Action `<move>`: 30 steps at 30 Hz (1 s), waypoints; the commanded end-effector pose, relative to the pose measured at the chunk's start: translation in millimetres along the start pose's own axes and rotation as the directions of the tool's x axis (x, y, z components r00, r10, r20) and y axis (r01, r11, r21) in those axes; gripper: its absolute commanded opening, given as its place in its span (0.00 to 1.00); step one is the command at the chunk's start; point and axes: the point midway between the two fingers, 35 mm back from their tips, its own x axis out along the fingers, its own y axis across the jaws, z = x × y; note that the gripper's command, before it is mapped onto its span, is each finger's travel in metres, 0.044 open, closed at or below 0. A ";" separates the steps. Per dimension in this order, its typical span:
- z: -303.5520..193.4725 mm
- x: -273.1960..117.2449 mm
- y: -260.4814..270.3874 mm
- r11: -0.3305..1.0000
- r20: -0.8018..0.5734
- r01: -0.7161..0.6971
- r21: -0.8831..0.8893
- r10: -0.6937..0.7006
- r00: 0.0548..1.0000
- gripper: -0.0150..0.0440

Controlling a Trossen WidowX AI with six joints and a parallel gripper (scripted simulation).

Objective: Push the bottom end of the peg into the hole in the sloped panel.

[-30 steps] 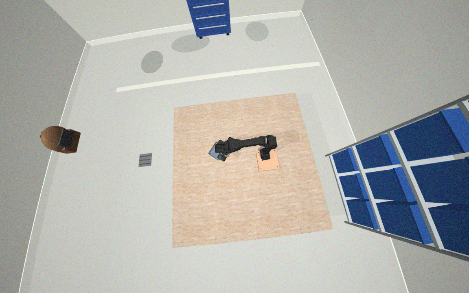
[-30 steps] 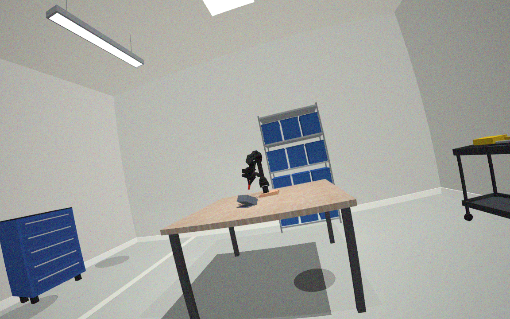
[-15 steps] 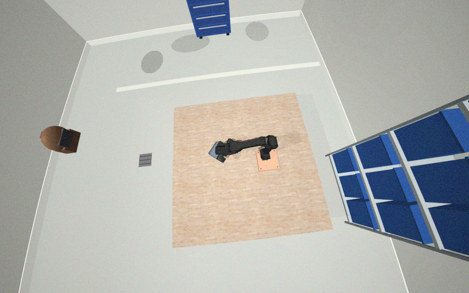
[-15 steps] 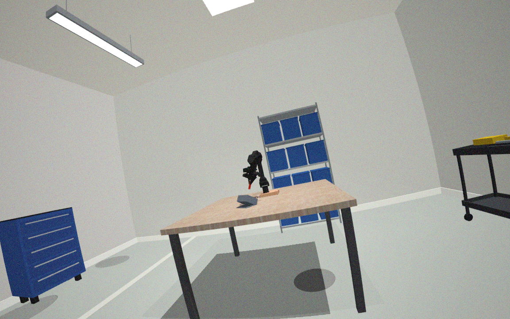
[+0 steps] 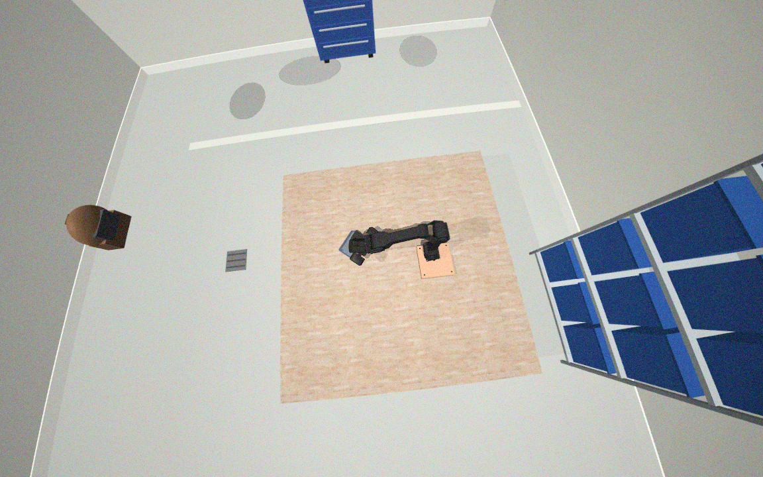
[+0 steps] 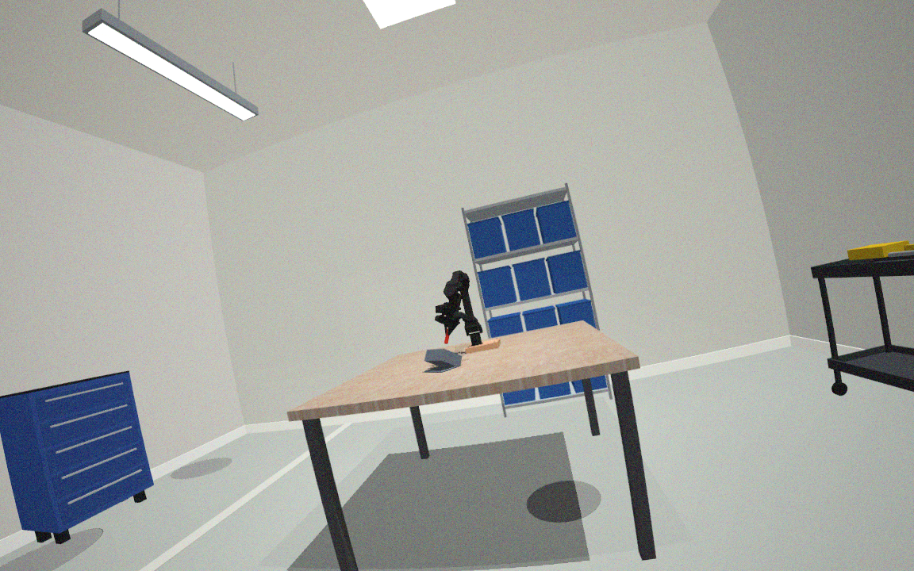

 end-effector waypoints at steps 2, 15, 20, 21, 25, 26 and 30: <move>-1.7 8.4 0.4 1.000 0.009 0.005 0.004 -0.005 1.000 0.25; -2.2 17.1 2.0 1.000 0.020 0.002 0.009 -0.002 1.000 0.25; -1.8 23.4 2.4 1.000 0.021 0.001 0.009 -0.001 1.000 0.25; -1.7 24.9 2.5 1.000 0.021 0.001 0.008 -0.001 1.000 0.25; -1.5 30.6 2.4 1.000 0.021 0.001 0.008 -0.001 1.000 0.25; -1.6 32.0 2.3 1.000 0.022 0.001 0.008 -0.001 1.000 0.25; -2.3 37.2 1.9 1.000 0.022 0.001 0.008 -0.001 1.000 0.25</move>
